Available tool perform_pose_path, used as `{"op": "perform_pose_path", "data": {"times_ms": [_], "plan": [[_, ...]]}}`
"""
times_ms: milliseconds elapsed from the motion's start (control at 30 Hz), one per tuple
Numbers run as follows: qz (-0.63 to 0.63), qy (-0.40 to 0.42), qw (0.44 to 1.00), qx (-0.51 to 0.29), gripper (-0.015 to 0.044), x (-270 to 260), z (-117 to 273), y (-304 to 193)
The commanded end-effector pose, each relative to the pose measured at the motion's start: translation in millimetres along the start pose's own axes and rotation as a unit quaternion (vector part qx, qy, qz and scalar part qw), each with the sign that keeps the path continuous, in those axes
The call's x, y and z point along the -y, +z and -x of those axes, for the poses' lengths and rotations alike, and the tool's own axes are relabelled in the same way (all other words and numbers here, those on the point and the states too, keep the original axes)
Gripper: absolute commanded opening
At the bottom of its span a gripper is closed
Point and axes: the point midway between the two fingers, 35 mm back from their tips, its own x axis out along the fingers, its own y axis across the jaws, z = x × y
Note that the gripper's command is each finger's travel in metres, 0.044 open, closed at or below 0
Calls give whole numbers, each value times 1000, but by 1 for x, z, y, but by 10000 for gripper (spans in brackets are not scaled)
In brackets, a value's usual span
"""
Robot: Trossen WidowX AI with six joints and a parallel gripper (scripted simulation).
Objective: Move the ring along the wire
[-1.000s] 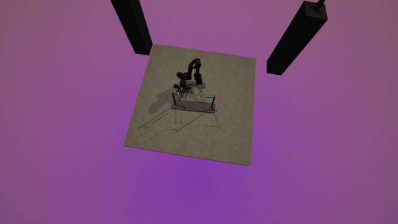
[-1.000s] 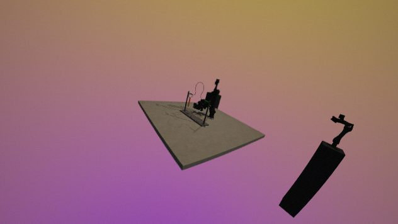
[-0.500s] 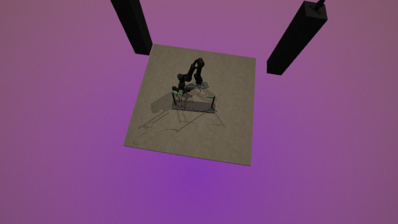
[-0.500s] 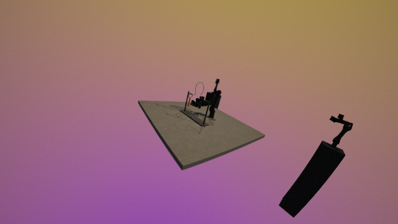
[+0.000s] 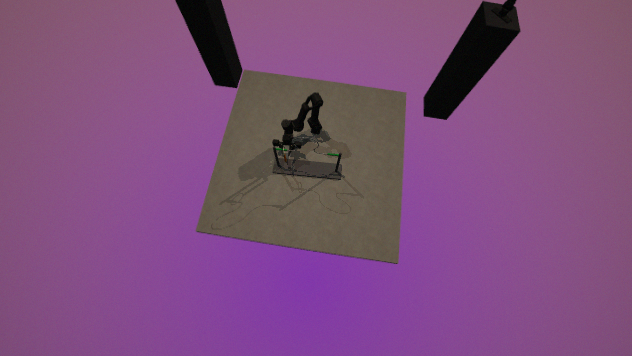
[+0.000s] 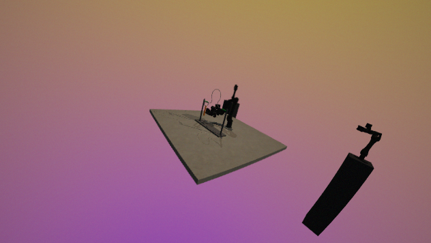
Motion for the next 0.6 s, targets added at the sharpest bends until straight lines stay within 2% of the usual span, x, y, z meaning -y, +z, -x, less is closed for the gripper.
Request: {"op": "perform_pose_path", "data": {"times_ms": [0,567], "plan": [[-5,-1,1000,-2,160,2,-6,-2],[-5,-1,1000,0,160,1,-33,-1]]}}
